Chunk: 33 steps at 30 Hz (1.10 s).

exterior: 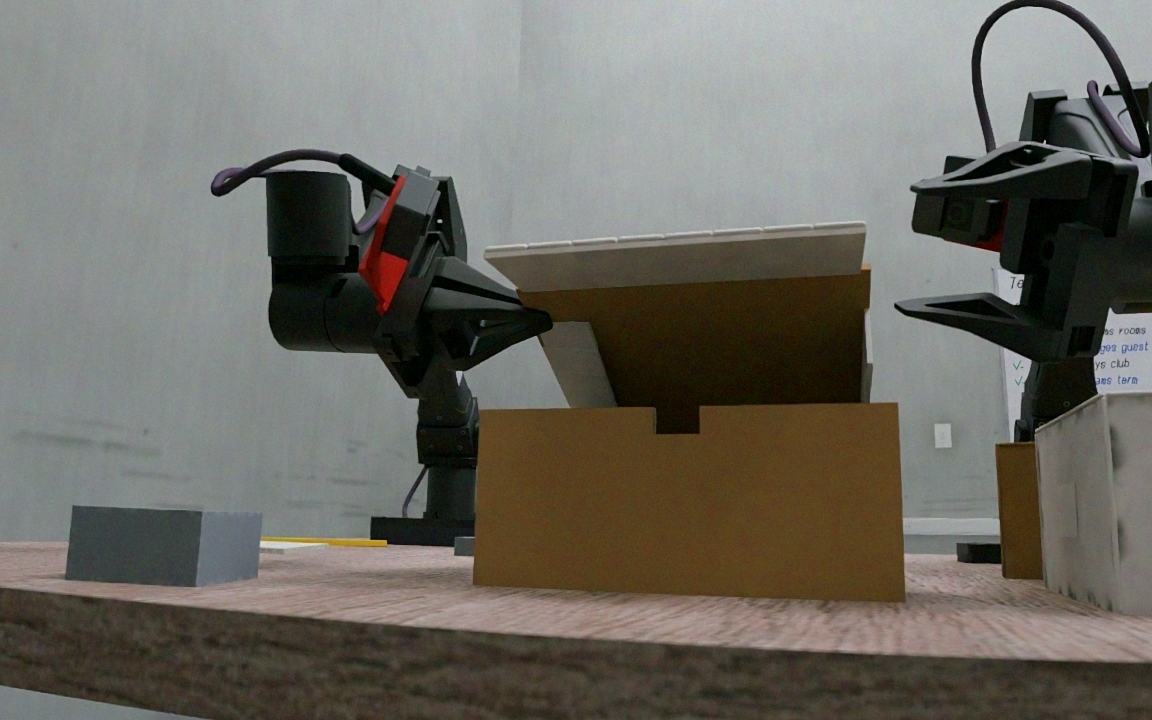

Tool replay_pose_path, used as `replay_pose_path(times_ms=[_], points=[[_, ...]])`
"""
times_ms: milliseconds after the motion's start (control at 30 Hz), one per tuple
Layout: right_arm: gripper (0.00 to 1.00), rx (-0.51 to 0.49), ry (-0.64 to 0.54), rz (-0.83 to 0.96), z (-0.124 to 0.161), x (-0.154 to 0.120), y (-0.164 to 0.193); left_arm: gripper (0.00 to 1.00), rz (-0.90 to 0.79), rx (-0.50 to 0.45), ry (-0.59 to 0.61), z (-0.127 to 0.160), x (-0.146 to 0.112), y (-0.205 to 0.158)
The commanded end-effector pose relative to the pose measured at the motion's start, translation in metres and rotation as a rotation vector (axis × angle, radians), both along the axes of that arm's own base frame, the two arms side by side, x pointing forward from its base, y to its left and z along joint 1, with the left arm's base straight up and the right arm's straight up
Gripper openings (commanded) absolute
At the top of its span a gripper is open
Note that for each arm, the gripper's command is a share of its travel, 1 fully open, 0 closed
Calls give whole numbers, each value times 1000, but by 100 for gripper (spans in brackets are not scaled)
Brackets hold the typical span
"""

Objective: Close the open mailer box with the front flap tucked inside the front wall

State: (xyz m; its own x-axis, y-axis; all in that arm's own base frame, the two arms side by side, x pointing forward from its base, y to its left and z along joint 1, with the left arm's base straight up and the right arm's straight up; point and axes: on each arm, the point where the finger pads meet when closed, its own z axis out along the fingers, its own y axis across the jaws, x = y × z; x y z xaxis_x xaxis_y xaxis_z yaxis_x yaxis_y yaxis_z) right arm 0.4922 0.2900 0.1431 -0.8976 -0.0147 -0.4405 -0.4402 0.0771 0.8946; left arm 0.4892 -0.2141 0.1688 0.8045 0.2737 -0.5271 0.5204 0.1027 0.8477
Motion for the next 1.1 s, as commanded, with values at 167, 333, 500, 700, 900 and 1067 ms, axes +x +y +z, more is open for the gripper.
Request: replay_pose_path(times_ms=[167, 333, 500, 700, 900, 1067], points=[[1, 7, -56, 3, 14, 4, 4, 65, 14, -10, -42, 24, -2, -11], [1, 7, -56, 3, 14, 4, 4, 65, 14, -10, -37, 22, -2, -18], [1, 7, -56, 3, 14, 4, 4, 65, 16, -11, -40, 18, 0, -23], [1, 7, -56, 3, 14, 4, 4, 65, 17, -11, -30, 11, 3, -32], [1, 7, -56, 3, 14, 4, 4, 65, 18, -9, -16, 10, 5, -39], [1, 7, -56, 3, 14, 4, 4, 65, 18, -8, -11, 6, 4, -46]])
